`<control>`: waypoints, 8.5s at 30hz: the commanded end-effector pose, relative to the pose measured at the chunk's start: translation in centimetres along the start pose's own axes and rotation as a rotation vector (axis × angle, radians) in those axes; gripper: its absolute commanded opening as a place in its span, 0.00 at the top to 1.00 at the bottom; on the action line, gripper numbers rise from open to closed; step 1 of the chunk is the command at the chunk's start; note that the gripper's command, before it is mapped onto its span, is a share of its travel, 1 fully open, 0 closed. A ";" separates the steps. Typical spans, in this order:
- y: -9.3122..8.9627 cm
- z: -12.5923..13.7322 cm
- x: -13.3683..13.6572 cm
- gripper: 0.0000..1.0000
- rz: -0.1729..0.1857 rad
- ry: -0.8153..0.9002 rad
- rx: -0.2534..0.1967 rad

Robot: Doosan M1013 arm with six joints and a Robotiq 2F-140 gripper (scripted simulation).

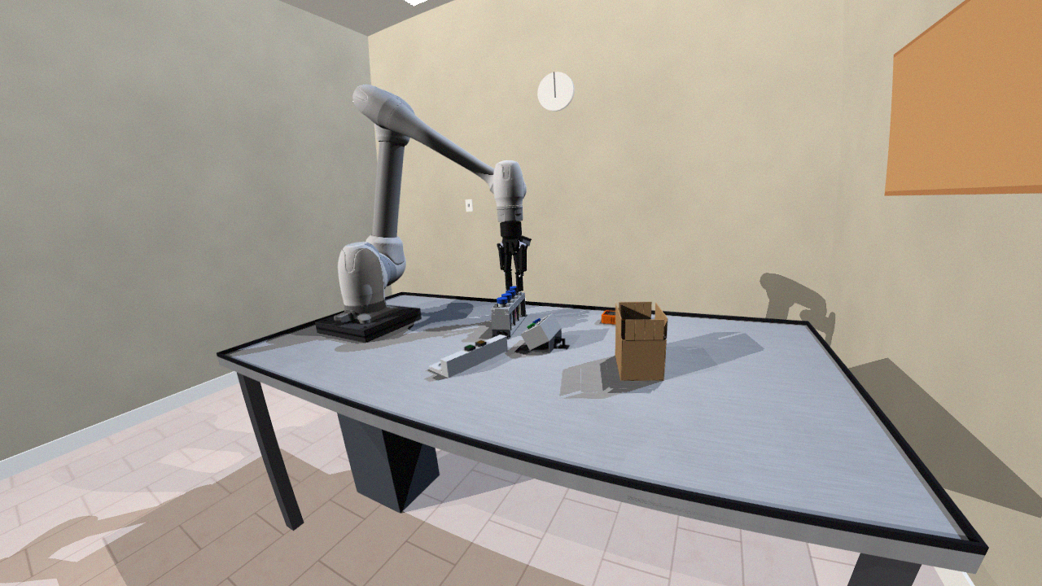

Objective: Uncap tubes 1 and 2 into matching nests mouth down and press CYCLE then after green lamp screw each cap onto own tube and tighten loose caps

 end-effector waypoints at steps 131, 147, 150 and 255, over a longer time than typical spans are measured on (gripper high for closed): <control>0.1 -0.1 0.0 0.59 0.001 1.042 -0.005; 0.1 -0.1 0.0 0.59 0.002 0.584 -0.004; 0.1 -0.1 0.0 0.59 0.001 0.408 -0.003; 4.1 -0.1 0.0 0.70 0.002 0.518 -0.004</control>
Point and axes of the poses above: the point where the finger pads meet when closed, its own y axis back along the fingers, its own x axis across the jaws, z = x × y, the point moved 8 cm from there along y, back along the fingers, and after that the axes turned 3 degrees about -y, right-handed, at the moved point
